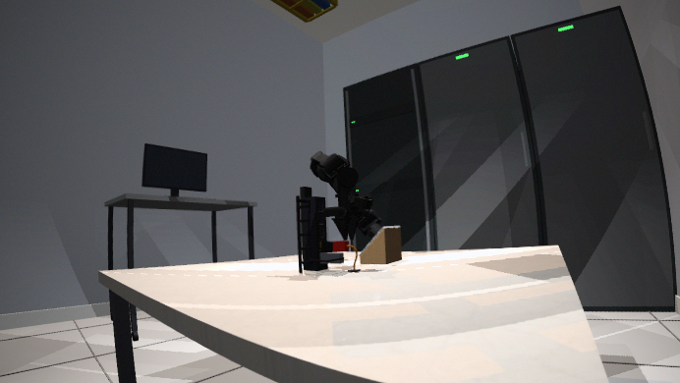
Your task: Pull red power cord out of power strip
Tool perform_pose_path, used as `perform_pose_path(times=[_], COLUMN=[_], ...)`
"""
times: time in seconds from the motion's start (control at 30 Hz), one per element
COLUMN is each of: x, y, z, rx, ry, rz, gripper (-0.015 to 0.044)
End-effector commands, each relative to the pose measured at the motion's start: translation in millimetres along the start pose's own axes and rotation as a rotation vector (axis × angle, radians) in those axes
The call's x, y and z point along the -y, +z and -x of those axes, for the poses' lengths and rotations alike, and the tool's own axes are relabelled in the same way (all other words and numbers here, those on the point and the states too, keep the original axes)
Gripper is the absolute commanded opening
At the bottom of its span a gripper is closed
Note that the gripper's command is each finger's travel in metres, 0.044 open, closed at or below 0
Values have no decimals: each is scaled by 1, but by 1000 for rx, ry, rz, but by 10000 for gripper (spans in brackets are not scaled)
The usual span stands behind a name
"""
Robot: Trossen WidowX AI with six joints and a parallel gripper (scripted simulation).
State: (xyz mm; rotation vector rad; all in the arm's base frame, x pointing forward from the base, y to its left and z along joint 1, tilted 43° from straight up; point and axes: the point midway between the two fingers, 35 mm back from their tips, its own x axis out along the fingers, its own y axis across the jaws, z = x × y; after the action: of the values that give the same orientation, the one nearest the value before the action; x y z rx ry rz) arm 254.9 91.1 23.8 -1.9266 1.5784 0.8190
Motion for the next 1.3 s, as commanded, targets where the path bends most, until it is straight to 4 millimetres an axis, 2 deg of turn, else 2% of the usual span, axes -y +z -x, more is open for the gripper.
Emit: perform_pose_path(times=[0.0, 0.47, 0.97, 1.1, 1.27], x=[0, -1, -1, -1, -1], y=[-1, -21, -21, -21, -21], z=[2, 1, -11, -8, -8], rx=[5, 4, 4, 7, 7], ry=[0, 0, 0, 2, 2], rz=[9, 9, 9, 3, 3], gripper=[160, 160, 160, 55, 22])
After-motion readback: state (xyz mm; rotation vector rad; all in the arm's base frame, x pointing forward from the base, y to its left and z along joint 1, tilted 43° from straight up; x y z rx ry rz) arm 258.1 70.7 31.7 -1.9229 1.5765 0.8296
